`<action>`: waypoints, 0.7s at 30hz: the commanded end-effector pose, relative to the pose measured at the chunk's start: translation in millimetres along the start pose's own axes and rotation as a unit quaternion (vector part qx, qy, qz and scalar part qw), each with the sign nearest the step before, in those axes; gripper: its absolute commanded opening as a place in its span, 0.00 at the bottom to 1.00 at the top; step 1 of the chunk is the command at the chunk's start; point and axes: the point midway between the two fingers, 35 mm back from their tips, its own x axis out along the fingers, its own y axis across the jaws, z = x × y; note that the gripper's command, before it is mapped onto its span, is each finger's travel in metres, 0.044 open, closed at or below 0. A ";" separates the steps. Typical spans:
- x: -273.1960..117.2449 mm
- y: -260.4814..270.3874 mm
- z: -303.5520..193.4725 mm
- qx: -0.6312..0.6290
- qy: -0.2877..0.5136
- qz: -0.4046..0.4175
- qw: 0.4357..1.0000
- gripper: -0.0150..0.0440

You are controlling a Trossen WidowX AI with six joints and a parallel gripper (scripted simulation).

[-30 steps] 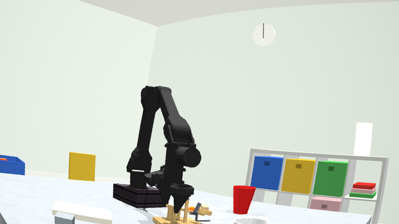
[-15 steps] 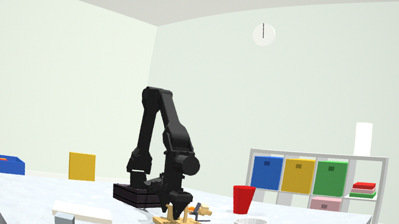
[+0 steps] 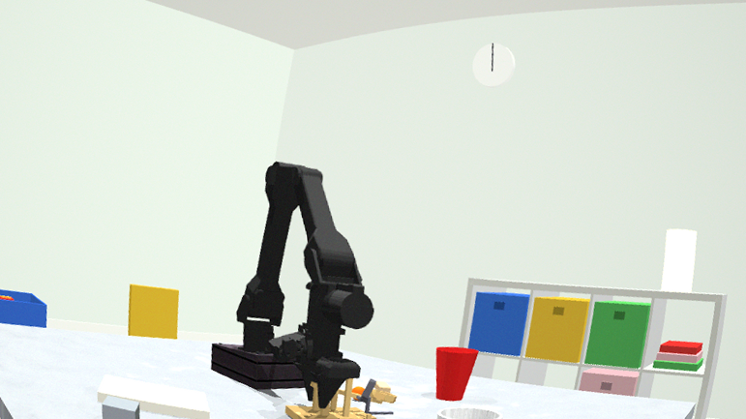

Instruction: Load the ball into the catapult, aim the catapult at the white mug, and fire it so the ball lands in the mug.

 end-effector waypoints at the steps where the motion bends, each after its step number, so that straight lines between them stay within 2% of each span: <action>1: -0.7 0.6 0.0 0.000 0.000 0.001 1.000 0.45; 3: -3.4 0.8 0.0 0.000 0.000 0.001 1.000 0.40; 6: -39.0 1.2 0.0 0.000 0.000 0.001 1.000 0.26; 7: -47.4 0.6 0.1 0.000 0.000 0.000 1.000 0.25; 12: -50.2 0.5 0.1 -0.011 0.000 0.000 1.000 0.25; 21: -49.2 2.0 -0.2 -0.163 0.001 0.000 0.987 0.25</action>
